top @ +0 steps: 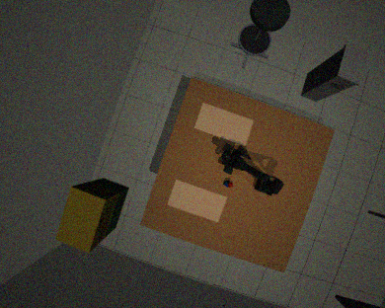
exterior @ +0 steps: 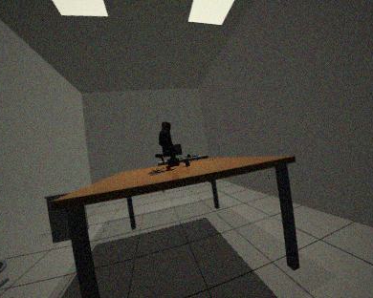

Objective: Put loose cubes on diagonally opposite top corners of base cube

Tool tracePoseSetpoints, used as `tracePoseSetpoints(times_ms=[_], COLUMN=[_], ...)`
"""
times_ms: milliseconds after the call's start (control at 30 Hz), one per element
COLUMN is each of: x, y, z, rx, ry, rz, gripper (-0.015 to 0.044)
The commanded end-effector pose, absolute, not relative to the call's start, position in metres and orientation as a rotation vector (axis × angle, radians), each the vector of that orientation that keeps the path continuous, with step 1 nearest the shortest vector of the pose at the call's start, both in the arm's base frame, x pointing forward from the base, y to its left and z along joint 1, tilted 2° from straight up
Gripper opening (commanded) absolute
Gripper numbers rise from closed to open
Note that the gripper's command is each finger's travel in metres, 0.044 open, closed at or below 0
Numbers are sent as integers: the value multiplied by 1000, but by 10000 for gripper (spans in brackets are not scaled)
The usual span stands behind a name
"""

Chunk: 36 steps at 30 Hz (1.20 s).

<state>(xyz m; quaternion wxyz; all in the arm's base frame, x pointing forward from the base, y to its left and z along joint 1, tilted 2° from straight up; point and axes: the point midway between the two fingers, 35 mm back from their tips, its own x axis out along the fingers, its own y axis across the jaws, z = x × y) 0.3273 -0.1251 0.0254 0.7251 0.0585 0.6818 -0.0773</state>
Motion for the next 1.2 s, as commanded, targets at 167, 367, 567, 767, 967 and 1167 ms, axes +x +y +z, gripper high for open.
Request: tracePoseSetpoints(times_ms=[167, 367, 567, 767, 967, 1167], x=[329, 330, 330, 330, 330, 332], y=[-125, -125, -126, -126, -126, -126], z=[13, 3, -4, -4, 0, 19], rx=[129, 129, 128, 128, 128, 128], ry=[1498, 1498, 1498, 1498, 1498, 1498], rz=[-165, -165, -165, -165, -165, -165], gripper=[265, 265, 265, 108, 105, 105])
